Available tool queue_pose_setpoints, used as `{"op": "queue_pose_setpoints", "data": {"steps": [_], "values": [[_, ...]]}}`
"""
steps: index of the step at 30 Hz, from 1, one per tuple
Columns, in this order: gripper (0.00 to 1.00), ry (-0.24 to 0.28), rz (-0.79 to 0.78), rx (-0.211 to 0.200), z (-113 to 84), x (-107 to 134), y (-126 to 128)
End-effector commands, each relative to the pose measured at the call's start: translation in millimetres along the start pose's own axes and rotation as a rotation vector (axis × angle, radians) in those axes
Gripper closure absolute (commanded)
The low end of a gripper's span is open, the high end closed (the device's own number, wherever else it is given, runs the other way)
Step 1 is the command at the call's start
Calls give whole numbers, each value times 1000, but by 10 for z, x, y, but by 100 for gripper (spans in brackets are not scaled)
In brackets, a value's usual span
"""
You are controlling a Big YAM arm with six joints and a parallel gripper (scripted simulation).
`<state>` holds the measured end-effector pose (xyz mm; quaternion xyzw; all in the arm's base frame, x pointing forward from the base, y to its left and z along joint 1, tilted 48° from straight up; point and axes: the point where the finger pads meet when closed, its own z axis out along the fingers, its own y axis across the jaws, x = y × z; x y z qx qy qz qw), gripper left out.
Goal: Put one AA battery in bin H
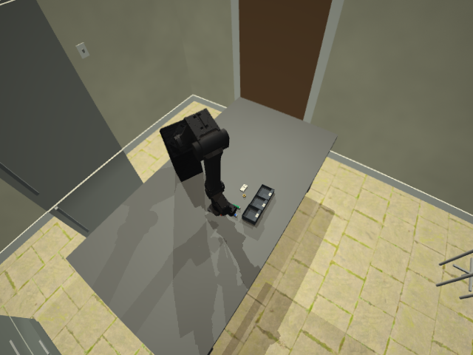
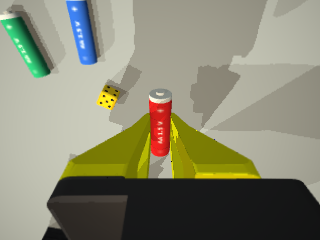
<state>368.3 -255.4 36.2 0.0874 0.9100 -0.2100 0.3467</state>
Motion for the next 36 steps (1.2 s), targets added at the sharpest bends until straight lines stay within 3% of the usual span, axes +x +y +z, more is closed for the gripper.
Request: {"op": "queue_pose_setpoints", "data": {"steps": [1, 24, 28, 36], "values": [[91, -7, -3, -9, -2, -75, 53], [91, -8, -4, -9, -8, -83, 58], [91, -6, -10, -8, -125, -3, 44], [91, 3, -10, -8, -90, 58, 48]]}}
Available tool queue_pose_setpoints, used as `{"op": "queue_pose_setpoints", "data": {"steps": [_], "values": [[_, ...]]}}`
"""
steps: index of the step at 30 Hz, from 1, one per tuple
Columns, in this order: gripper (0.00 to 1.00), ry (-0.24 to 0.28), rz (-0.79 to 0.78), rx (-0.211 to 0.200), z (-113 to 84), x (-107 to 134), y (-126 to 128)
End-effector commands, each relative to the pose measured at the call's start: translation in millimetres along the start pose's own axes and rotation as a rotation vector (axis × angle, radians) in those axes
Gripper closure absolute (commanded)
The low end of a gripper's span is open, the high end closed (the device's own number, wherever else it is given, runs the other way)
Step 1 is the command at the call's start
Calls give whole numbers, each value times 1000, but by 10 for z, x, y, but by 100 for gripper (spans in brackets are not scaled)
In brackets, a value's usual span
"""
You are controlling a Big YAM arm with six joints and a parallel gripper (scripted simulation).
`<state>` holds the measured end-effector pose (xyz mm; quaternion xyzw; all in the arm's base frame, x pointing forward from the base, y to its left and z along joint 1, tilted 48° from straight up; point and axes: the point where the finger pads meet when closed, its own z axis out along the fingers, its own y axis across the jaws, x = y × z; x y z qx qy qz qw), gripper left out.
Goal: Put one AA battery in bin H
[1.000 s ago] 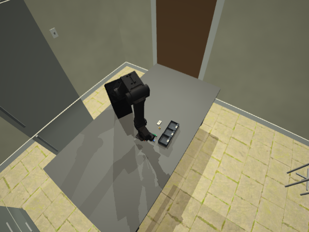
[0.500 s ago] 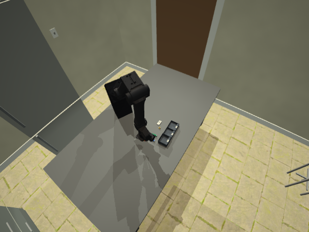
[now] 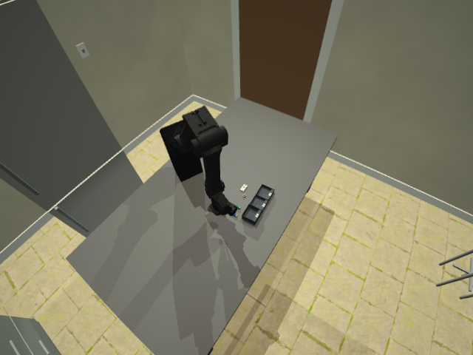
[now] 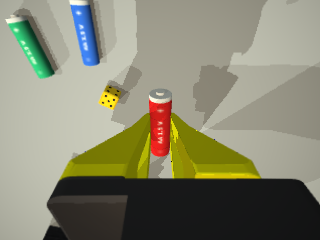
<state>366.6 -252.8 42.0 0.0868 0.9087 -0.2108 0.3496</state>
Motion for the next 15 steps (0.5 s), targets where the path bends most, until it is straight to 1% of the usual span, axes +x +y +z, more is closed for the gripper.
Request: {"op": "queue_pose_setpoints", "data": {"steps": [1, 3, 4, 5, 6, 8, 10, 15], "values": [[91, 9, -9, -9, -30, 85, 47], [91, 9, -9, -8, -27, 87, 42], [91, 9, 0, -13, -21, 3, 121], [91, 1, 1, -9, -11, -84, 150], [91, 3, 0, -10, -6, -109, 204], [91, 3, 0, -10, -6, -109, 204], [91, 13, -1, -14, 15, -142, 321], [91, 12, -3, -14, 11, -314, 573]]}}
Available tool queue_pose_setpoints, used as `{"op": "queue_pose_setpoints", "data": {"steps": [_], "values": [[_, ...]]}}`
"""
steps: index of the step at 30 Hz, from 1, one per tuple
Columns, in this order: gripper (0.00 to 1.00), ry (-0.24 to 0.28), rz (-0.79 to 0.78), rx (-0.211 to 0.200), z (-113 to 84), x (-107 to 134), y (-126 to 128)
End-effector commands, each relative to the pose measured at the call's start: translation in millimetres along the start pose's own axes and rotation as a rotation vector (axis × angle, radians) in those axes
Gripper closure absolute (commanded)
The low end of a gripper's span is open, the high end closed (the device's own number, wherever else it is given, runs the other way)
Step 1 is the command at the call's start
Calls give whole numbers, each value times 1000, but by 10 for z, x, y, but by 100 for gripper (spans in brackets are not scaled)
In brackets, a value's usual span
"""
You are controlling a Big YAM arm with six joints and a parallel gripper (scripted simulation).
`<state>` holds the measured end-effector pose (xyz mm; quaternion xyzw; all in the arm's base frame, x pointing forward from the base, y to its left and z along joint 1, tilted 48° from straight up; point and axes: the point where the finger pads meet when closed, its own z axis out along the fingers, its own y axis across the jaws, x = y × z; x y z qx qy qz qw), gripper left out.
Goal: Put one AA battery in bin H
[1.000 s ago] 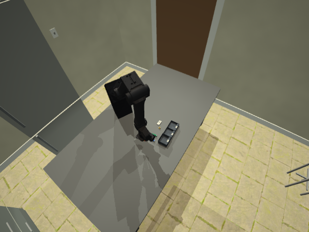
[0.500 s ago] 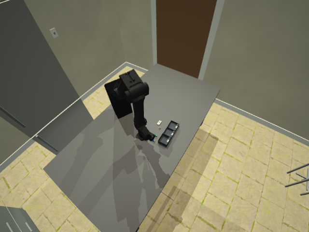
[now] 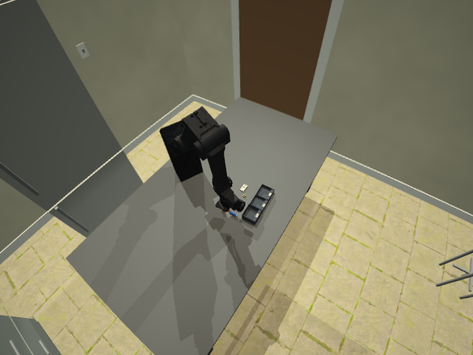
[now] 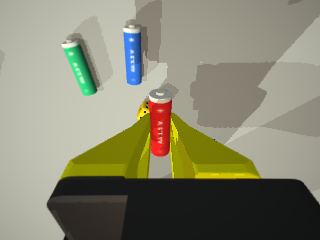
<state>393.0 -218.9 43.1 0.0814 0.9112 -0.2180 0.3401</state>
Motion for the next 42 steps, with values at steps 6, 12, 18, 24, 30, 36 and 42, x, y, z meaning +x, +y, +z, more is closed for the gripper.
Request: {"op": "queue_pose_setpoints", "data": {"steps": [6, 12, 18, 24, 30, 36, 42], "values": [[91, -5, 15, -23, -4, -330, 490], [91, -6, 14, -23, -12, -471, 690], [91, -7, 12, -23, -24, -673, 976], [91, -13, -263, -17, -38, -890, 1279], [91, -19, -418, -14, -48, -1039, 1482], [91, -29, -576, 6, -171, -1300, 1605], [91, -23, -755, 5, -68, -1189, 1477]]}}
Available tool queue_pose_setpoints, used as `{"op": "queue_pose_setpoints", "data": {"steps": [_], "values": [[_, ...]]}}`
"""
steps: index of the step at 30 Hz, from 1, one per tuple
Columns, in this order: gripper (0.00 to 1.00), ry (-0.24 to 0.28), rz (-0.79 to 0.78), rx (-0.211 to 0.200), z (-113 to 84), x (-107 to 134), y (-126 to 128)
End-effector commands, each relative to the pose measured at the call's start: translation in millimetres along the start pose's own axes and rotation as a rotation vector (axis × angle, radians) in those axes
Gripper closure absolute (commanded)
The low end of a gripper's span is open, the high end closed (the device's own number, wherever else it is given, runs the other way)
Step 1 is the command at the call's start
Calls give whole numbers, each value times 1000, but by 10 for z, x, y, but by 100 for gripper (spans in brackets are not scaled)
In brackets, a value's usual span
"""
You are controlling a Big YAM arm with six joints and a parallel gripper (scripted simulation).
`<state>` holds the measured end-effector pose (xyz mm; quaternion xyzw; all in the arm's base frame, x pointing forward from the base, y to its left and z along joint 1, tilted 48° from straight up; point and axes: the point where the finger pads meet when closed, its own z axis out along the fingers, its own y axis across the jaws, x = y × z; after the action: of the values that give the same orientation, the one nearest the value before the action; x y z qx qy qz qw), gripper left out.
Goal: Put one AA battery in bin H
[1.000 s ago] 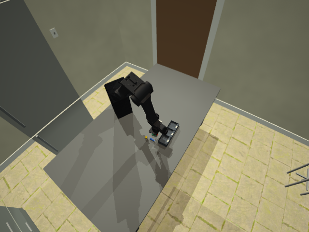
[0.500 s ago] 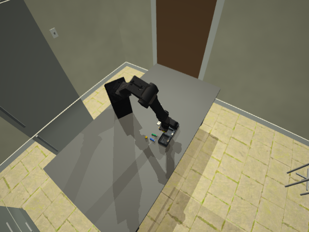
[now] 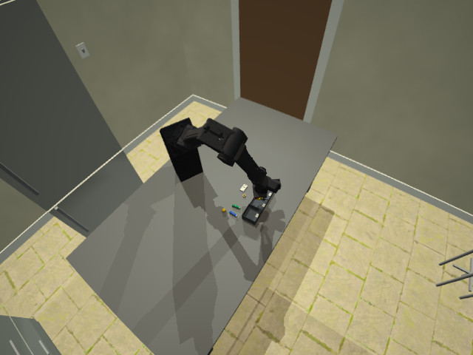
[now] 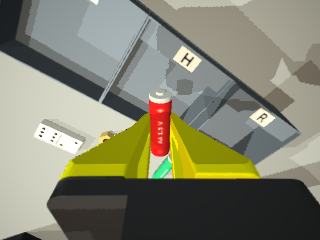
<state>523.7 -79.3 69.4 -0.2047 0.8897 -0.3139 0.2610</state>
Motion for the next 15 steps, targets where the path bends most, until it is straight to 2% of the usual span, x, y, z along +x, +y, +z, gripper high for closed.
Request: {"op": "queue_pose_setpoints", "data": {"steps": [1, 15], "values": [[91, -10, -127, 6, -22, 14, -71], [91, -17, -550, 3, -55, 18, -112]]}}
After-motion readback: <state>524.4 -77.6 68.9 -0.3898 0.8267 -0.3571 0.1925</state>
